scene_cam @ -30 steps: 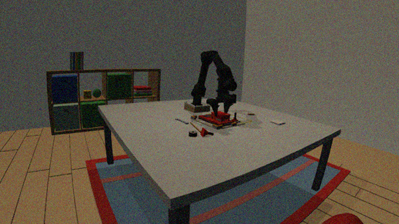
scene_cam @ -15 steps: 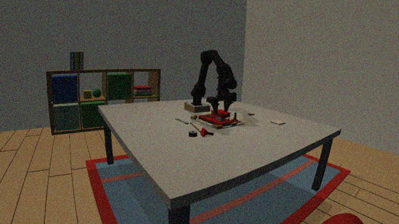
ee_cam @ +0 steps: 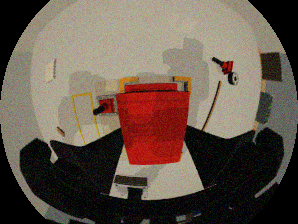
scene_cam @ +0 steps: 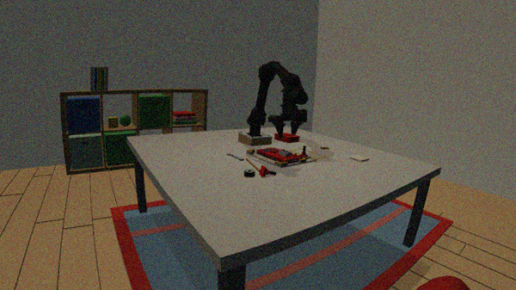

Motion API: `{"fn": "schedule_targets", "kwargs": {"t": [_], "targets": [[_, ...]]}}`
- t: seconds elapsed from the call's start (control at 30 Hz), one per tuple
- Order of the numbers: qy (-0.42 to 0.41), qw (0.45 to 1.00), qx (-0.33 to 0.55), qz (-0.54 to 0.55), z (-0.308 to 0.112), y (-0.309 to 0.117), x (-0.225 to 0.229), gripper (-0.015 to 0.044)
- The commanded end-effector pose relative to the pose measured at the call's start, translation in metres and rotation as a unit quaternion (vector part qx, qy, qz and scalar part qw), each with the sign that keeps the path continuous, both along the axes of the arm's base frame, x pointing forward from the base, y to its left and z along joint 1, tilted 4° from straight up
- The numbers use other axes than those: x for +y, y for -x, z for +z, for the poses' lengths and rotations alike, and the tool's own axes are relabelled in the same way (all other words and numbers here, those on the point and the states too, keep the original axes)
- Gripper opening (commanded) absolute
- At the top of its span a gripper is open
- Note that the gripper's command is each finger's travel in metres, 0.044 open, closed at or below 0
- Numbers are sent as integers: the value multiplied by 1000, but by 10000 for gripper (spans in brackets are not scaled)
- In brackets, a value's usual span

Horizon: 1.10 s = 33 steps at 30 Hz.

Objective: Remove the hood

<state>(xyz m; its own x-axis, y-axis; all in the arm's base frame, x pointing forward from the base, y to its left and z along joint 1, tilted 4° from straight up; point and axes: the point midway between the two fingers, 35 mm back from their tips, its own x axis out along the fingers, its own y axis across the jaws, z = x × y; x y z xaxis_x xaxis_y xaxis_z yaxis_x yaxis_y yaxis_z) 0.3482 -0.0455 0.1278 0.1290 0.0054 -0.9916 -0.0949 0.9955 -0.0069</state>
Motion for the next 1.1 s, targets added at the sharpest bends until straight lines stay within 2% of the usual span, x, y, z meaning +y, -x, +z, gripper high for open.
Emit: {"fn": "schedule_targets", "kwargs": {"t": [0.0,1.07], "targets": [[-3,1000,7,5,-4,2,10,0],[-7,1000,8,11,0,41,161,0]]}}
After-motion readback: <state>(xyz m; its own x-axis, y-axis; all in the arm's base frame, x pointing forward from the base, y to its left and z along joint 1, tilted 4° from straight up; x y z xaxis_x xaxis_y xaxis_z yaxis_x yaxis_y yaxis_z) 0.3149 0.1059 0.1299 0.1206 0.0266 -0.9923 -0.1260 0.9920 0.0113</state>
